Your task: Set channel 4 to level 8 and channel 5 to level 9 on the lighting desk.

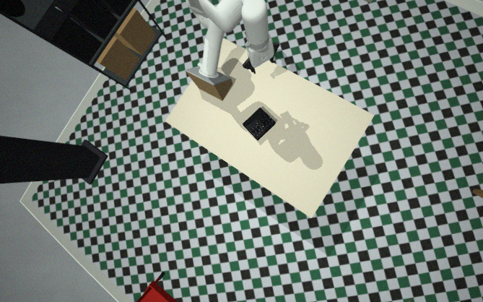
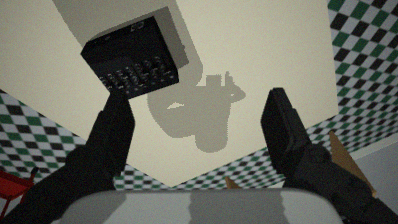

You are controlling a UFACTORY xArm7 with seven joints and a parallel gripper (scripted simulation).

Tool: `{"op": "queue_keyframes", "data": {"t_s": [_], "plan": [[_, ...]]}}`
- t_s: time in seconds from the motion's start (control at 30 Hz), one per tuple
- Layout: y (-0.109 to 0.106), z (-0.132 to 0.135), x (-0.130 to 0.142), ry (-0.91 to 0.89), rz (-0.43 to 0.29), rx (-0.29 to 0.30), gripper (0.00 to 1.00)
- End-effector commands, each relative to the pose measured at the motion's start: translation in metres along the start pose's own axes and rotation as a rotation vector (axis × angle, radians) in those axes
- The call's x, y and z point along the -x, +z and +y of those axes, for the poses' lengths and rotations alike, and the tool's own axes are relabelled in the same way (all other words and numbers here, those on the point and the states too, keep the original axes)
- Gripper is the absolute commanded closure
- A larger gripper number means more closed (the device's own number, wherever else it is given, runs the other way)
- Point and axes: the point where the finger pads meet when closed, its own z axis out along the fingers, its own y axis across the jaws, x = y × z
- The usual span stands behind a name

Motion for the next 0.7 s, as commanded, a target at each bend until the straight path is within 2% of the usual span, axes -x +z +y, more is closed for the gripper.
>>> {"op": "queue_keyframes", "data": {"t_s": [0.0, 0.07, 0.1, 0.13, 0.17, 0.23, 0.27, 0.3, 0.33, 0.43, 0.5, 0.57, 0.67], "plan": [[0.025, -0.02, 0.05, -0.129, -0.009, 0.007, 0.0], [0.025, -0.02, 0.05, -0.129, -0.009, 0.007, 0.0], [0.042, -0.032, 0.072, -0.191, -0.014, -0.001, 0.0], [0.042, -0.032, 0.072, -0.191, -0.014, -0.001, 0.0], [0.059, -0.045, 0.091, -0.249, -0.016, -0.013, 0.0], [0.059, -0.045, 0.091, -0.249, -0.016, -0.013, 0.0], [0.077, -0.057, 0.107, -0.303, -0.016, -0.029, 0.0], [0.077, -0.057, 0.107, -0.303, -0.016, -0.029, 0.0], [0.093, -0.07, 0.121, -0.352, -0.013, -0.046, 0.0], [0.093, -0.07, 0.121, -0.352, -0.013, -0.046, 0.0], [0.122, -0.092, 0.14, -0.435, -0.004, -0.081, 0.0], [0.122, -0.092, 0.14, -0.435, -0.004, -0.081, 0.0], [0.148, -0.113, 0.155, -0.51, 0.009, -0.118, 0.0]]}}
